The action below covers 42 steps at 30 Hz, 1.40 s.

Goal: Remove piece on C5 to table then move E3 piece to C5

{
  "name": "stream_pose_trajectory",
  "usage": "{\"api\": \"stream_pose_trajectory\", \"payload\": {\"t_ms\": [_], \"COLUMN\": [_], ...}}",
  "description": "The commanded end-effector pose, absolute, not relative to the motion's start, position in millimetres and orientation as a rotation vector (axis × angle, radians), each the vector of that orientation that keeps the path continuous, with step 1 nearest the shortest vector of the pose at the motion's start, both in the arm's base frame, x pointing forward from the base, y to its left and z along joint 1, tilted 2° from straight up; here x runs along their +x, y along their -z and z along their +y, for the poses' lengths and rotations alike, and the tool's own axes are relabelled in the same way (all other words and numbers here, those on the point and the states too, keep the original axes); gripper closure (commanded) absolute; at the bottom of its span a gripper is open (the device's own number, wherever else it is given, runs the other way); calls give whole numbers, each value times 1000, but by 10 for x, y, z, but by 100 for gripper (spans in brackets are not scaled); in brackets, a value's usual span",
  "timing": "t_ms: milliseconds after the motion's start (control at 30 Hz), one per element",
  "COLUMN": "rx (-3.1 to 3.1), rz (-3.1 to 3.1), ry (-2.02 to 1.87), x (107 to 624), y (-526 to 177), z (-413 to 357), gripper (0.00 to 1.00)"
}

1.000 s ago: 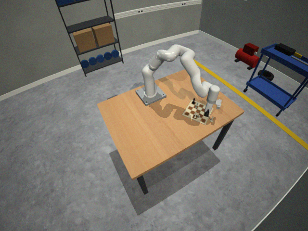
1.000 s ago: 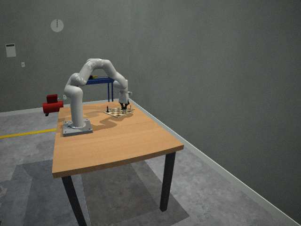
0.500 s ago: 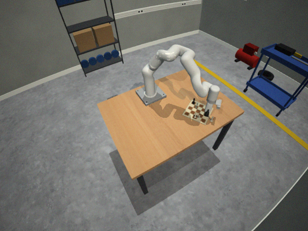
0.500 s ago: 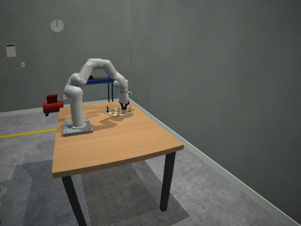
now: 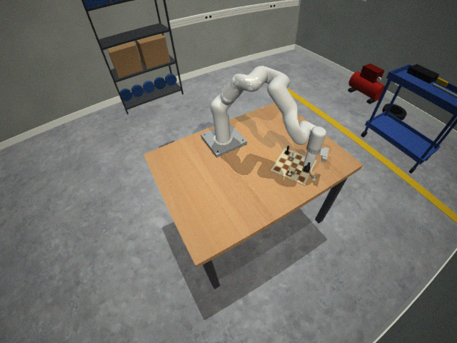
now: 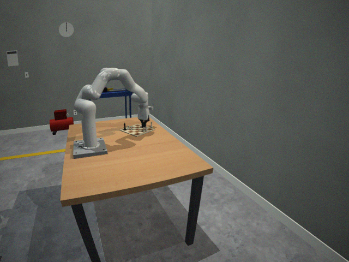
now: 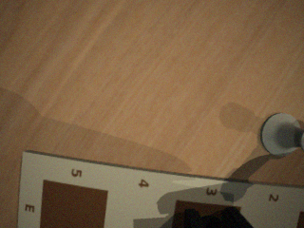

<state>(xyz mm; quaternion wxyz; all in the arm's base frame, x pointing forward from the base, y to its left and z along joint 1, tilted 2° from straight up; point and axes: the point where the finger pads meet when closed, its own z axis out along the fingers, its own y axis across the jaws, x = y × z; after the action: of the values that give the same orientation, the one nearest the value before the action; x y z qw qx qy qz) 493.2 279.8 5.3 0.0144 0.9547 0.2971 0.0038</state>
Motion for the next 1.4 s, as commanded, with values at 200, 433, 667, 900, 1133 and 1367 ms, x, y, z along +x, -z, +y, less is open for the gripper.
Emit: {"api": "stream_pose_trajectory", "payload": {"t_ms": [200, 433, 667, 900, 1133, 1367], "rx": [2973, 2973, 2973, 2973, 2973, 2973], "rz": [925, 925, 925, 925, 925, 925], "ry": [-19, -19, -19, -19, -19, -19], "x": [4946, 4946, 4946, 4946, 4945, 4936], "y": [-72, -72, -72, -72, -140, -591], "z": [2807, 2807, 2807, 2807, 2808, 2819], "gripper": [100, 100, 100, 100, 100, 100]}}
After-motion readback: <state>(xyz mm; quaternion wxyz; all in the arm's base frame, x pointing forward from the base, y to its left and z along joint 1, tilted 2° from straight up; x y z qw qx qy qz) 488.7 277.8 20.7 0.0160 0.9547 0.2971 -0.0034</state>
